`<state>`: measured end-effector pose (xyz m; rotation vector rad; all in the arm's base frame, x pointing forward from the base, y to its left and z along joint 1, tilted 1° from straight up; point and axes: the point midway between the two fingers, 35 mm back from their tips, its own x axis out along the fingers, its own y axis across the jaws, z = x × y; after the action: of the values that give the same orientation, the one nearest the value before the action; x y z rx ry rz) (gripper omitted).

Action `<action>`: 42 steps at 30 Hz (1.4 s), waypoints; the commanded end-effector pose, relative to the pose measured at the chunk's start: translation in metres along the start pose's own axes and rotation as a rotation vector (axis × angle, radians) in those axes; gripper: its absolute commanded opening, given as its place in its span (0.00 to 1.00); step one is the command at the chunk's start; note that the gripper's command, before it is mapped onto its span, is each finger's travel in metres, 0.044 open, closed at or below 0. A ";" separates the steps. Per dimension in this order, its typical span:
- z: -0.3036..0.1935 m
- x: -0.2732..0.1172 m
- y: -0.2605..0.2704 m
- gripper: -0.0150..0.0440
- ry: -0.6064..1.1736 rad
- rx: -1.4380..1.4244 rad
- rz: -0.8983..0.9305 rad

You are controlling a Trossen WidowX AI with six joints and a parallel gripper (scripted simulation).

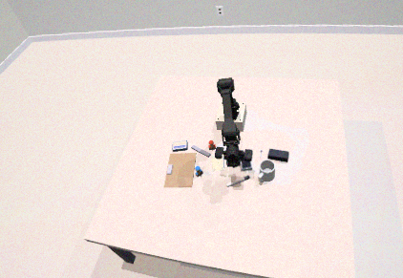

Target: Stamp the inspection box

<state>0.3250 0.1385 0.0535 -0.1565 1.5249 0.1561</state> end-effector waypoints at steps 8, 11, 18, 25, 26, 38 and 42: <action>-0.047 -0.002 0.031 0.25 -0.003 0.001 0.006; -0.061 -0.001 0.037 0.25 -0.002 0.001 0.007; -0.064 0.001 0.039 0.25 -0.002 0.001 0.004; -0.064 0.006 0.040 0.25 -0.001 0.000 -0.002; -0.064 0.007 0.040 0.25 -0.001 0.000 -0.003; -0.063 0.015 0.041 0.25 0.000 0.000 -0.014; -0.063 0.017 0.041 0.25 0.000 -0.001 -0.017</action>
<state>0.2554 0.1661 0.0361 -0.1687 1.5233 0.1498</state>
